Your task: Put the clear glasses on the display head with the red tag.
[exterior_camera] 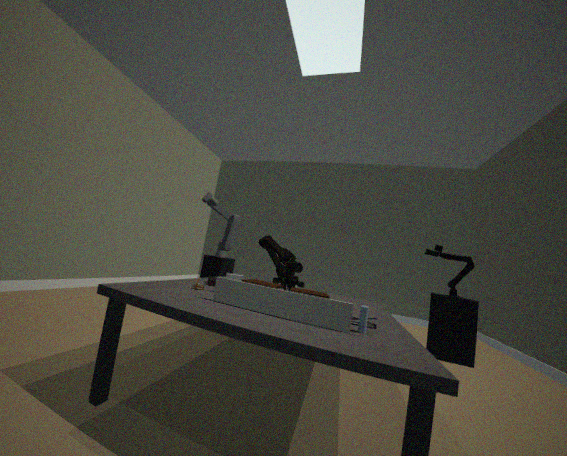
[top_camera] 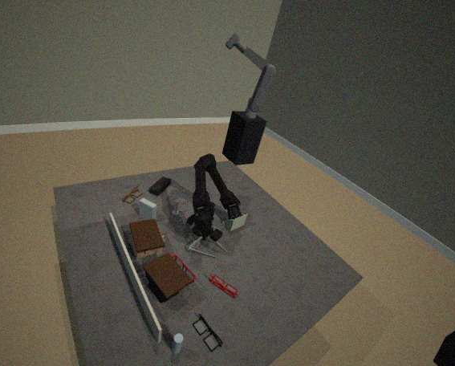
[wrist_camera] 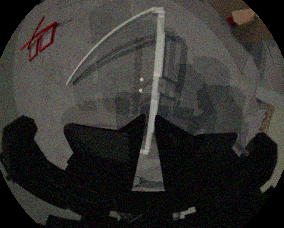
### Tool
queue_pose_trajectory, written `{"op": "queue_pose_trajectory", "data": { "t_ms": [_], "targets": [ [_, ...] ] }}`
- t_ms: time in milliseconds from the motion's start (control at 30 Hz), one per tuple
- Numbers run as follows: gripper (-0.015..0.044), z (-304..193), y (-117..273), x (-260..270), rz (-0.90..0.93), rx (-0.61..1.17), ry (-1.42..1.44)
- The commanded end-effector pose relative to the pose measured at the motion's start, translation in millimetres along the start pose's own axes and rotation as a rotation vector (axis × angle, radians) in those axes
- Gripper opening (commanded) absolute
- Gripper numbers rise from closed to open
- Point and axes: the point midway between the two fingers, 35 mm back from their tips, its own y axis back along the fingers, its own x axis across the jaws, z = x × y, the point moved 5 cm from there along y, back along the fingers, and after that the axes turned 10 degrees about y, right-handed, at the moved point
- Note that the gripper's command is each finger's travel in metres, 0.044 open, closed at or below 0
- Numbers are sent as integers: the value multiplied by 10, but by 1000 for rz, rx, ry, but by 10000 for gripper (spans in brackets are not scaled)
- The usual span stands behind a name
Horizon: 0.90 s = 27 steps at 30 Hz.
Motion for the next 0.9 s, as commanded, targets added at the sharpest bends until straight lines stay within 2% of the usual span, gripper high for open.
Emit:
{"op": "queue_pose_trajectory", "data": {
  "t_ms": [0,133,400,867],
  "targets": [
    [27,0,1,-3,0,0,-1],
    [0,0,1,-3,0,0,-1],
    [0,11,52,-2,1,-1,-1],
    [0,74,763,10,5,-4,3]
  ]
}}
